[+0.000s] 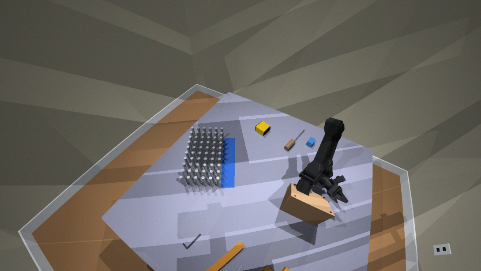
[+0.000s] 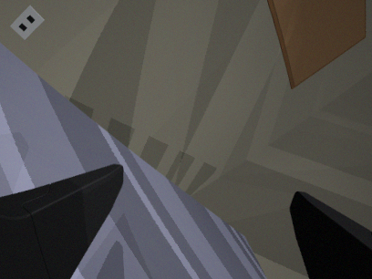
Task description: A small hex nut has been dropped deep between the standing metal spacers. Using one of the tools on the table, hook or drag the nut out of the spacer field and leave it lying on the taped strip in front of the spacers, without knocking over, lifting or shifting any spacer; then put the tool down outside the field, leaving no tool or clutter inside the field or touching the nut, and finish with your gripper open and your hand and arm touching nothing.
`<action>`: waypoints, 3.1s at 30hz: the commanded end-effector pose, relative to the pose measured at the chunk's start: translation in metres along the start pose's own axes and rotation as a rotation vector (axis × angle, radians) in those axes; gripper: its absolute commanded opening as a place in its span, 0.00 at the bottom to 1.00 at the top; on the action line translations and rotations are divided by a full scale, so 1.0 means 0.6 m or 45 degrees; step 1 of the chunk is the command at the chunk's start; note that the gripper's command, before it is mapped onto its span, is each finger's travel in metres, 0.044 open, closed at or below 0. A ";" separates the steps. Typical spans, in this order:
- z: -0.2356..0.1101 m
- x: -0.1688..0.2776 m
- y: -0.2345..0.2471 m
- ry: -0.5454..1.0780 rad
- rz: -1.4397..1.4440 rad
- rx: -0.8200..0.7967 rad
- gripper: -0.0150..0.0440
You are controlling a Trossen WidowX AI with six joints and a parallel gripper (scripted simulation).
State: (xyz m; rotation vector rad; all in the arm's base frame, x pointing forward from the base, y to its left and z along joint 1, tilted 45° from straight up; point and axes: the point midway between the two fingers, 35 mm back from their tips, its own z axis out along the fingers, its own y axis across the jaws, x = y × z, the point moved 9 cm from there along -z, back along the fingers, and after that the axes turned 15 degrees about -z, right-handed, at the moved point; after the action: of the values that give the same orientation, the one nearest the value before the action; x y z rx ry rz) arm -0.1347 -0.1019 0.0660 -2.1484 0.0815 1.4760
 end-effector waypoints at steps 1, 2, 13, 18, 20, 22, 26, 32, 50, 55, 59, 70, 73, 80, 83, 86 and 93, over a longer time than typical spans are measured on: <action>0.000 0.000 0.000 0.002 0.001 -0.001 0.98; 0.000 -0.002 0.001 0.006 0.004 -0.006 1.00; -0.017 -0.073 0.044 0.104 0.251 -0.227 1.00; -0.041 -0.109 0.067 0.119 0.371 -0.379 1.00; -0.055 -0.129 0.078 0.128 0.431 -0.461 1.00; -0.071 -0.149 0.087 0.137 0.490 -0.546 1.00; -0.105 -0.191 0.101 0.157 0.603 -0.722 1.00; -0.172 -0.246 0.115 0.184 0.742 -1.010 1.00; -0.382 -0.394 0.064 0.313 1.048 -1.881 1.00; -0.407 -0.396 0.051 0.212 0.901 -1.982 1.00; -0.431 -0.398 0.037 0.101 0.760 -2.077 1.00; -0.499 -0.393 -0.009 -0.265 0.380 -2.327 1.00; -0.500 -0.382 -0.016 -0.376 0.315 -2.324 1.00; -0.555 -0.361 -0.042 -0.608 0.114 -2.475 1.00; -0.584 -0.334 -0.055 -0.659 0.022 -2.570 1.00; -0.616 -0.302 -0.076 -0.742 -0.100 -2.678 1.00; -0.685 -0.209 -0.136 -0.930 -0.366 -2.930 1.00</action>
State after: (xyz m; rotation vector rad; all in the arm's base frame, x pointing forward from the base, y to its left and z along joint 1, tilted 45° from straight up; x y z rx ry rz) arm 0.1659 -0.2579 0.3310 -2.0434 -3.0664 2.2044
